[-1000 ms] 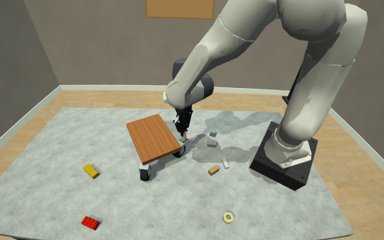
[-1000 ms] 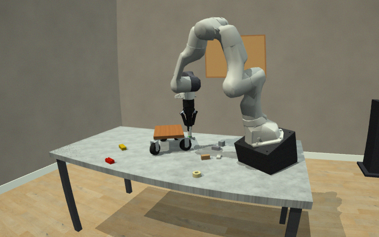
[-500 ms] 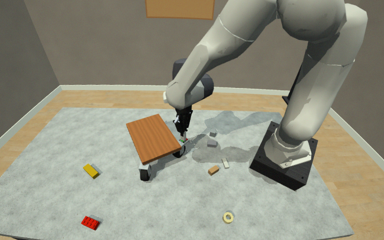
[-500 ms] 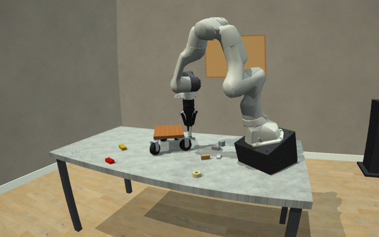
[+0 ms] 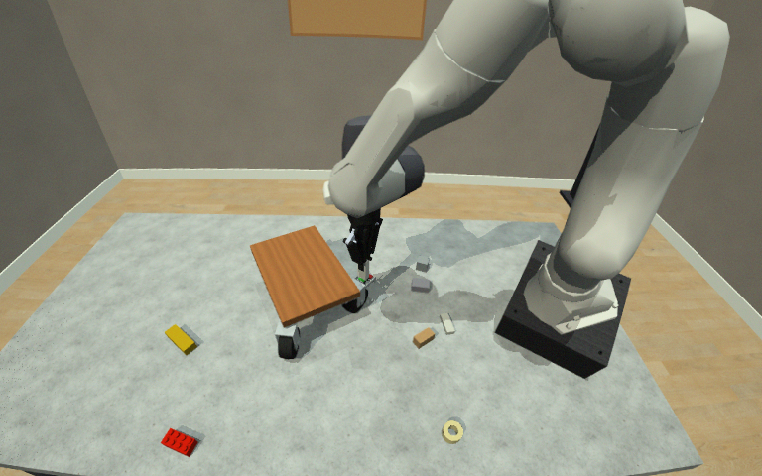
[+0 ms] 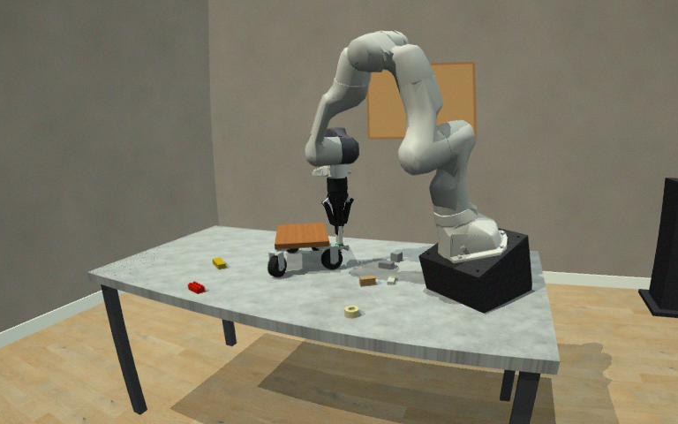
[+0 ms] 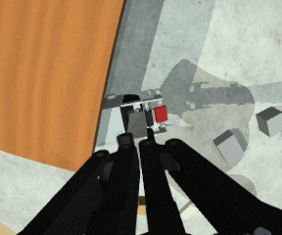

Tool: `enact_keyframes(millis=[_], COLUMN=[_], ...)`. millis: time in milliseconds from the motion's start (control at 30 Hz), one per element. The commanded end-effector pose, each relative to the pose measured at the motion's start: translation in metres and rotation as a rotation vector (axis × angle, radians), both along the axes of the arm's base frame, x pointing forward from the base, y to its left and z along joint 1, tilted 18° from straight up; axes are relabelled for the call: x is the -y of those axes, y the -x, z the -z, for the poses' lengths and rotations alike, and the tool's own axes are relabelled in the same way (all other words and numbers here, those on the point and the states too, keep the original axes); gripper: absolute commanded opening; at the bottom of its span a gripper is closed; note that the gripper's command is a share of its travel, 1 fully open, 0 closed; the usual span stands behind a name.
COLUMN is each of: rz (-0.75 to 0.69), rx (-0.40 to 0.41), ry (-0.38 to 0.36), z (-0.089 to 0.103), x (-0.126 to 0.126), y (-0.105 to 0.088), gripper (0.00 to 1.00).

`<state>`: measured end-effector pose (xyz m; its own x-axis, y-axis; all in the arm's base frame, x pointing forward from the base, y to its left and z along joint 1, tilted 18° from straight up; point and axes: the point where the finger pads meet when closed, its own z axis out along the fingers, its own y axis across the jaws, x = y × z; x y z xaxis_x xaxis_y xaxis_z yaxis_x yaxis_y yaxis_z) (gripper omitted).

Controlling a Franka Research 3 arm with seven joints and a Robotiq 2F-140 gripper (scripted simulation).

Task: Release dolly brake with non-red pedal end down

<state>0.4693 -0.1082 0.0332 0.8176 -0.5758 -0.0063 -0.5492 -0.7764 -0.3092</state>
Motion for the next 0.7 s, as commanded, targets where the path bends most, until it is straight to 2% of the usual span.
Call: enact_keyframes(millis=[0, 667], rz=[-0.004, -0.004], rx=[0.002, 0.002], ry=[-0.001, -0.001], z=[0.0003, -0.0003], x=[-0.0018, -0.0033], y=[-0.0014, -0.0026], gripper=[0.0, 0.0])
